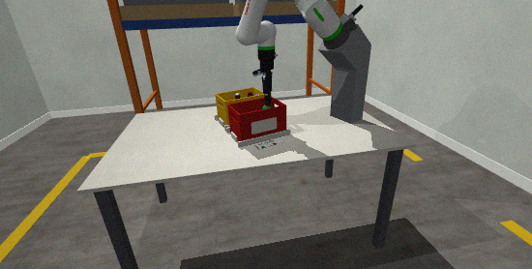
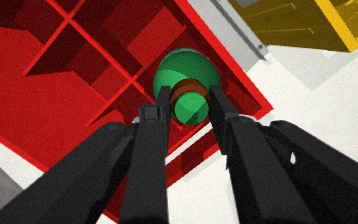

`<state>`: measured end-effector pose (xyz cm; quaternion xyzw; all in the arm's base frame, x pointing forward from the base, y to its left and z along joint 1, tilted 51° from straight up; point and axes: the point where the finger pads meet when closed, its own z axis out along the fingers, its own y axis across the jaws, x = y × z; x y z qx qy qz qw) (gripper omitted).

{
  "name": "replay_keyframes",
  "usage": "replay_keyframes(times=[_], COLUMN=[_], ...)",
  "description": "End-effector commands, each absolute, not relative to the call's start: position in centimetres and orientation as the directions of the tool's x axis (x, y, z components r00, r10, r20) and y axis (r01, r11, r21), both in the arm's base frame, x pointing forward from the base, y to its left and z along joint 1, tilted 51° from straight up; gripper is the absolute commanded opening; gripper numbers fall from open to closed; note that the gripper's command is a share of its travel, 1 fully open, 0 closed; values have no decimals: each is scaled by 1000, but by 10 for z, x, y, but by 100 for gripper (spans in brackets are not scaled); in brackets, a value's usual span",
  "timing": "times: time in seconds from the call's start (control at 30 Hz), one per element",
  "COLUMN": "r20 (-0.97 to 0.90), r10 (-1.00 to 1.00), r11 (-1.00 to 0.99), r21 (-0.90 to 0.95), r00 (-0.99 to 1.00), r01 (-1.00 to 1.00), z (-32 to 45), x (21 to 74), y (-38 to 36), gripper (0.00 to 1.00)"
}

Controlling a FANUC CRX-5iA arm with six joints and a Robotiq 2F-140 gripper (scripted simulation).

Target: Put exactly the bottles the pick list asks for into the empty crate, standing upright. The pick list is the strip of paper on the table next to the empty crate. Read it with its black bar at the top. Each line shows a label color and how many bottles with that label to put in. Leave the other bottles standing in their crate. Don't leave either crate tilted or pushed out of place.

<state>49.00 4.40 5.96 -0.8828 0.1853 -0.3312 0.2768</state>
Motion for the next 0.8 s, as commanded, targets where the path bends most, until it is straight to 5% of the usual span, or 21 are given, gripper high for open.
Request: replay_keyframes(times=[0.0, 0.77], r20=[483, 483], r10=[-511, -511], r11=[-778, -778], r21=[-611, -611], r00=[711, 711], r01=[-144, -144], z=[59, 53], x=[491, 498], y=[44, 48], gripper=[10, 10])
